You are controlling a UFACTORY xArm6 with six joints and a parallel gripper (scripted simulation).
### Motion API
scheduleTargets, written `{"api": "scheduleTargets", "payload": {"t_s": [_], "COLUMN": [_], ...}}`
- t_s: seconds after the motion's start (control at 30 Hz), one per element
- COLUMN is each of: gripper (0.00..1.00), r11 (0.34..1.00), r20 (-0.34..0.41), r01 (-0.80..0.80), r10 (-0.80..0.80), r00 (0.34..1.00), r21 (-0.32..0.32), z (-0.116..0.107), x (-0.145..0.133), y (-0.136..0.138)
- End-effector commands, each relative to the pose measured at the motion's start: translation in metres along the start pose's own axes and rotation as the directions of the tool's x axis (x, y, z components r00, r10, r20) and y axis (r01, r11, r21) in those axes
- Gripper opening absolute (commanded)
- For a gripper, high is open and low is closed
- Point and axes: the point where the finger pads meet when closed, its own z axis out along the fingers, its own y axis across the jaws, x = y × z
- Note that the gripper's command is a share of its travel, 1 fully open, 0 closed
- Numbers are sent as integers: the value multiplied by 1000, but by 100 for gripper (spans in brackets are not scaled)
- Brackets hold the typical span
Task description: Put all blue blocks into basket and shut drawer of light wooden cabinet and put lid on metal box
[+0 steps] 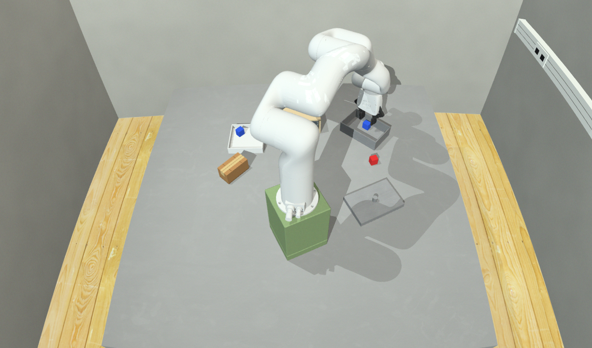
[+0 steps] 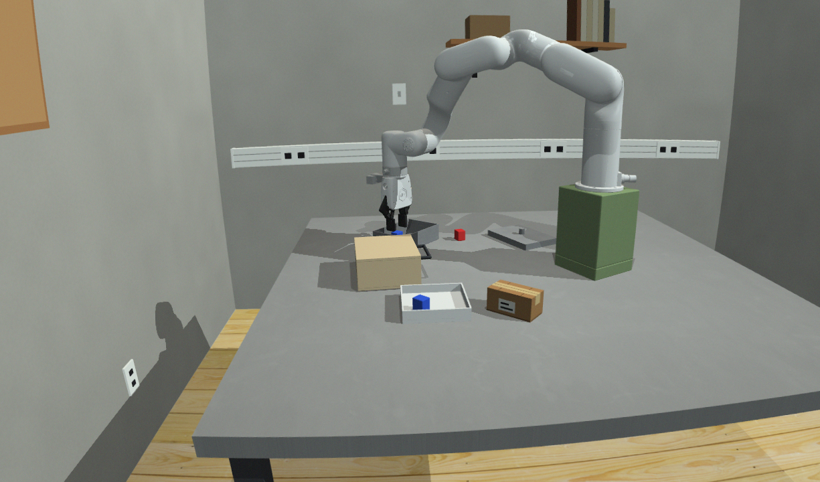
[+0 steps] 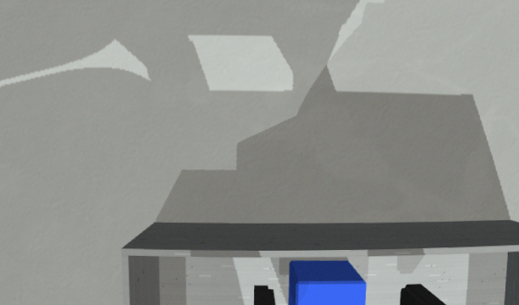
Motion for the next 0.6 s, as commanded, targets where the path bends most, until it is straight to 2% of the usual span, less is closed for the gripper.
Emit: {"api": "scheduleTargets", "payload": {"t_s": [0.0, 0.57], "gripper": [56, 56], "r11": [1000, 1000], "r20": [-5, -5], "r01": [0, 0], "r10": [0, 0], "r00": [1000, 1000], "r21": [1, 1], "z": [-2, -1], "x": [2, 2], "y": [-1, -1]}}
